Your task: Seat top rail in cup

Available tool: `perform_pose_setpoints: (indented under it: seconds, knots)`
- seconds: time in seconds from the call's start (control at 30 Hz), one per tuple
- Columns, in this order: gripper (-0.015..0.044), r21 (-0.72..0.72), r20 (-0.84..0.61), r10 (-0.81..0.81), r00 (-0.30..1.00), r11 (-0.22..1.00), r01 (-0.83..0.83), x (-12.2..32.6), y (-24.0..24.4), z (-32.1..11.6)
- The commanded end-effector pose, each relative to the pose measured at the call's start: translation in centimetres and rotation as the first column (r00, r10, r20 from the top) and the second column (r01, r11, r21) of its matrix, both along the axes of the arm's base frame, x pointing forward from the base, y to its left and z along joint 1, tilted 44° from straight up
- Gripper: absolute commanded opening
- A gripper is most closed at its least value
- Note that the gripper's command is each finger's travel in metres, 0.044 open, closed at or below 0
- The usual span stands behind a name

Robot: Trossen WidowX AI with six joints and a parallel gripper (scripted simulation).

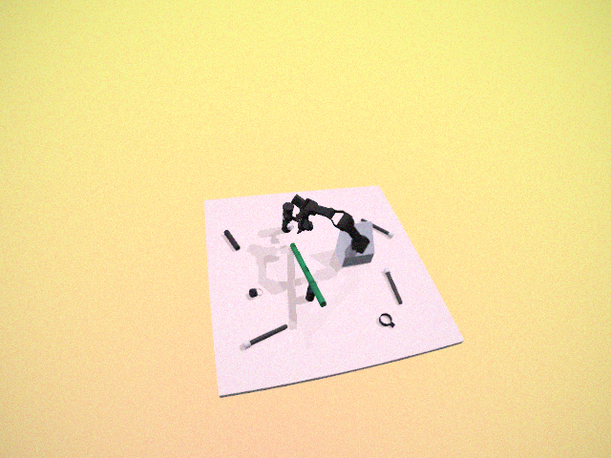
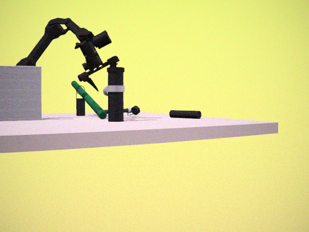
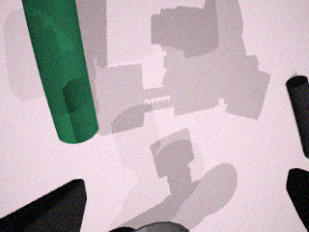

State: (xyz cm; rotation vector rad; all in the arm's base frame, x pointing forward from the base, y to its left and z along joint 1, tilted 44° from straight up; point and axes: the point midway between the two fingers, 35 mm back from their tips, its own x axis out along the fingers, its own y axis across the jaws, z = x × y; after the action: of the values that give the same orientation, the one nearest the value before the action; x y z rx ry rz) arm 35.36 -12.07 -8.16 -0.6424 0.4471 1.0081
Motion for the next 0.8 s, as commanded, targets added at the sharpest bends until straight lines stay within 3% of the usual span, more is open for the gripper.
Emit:
perform_pose_setpoints:
  seconds: [0.0, 0.17, 0.37, 0.53, 0.77]
  knots:
    - [0.0440, 0.107, -0.213, -0.187, 0.959, 0.971, 0.214, -0.1, 0.3, 3.5]
    - [0.0440, 0.175, -0.526, -0.380, 0.761, 0.828, 0.534, -0.8, 1.0, 7.5]
    - [0.0440, 0.101, -0.816, -0.441, 0.374, 0.528, 0.843, -2.2, 2.0, 11.8]
    - [0.0440, 0.027, -0.894, -0.404, 0.192, 0.381, 0.924, -2.9, 2.5, 13.3]
    - [0.0440, 0.021, -0.898, -0.401, 0.180, 0.371, 0.928, -2.9, 2.5, 13.4]
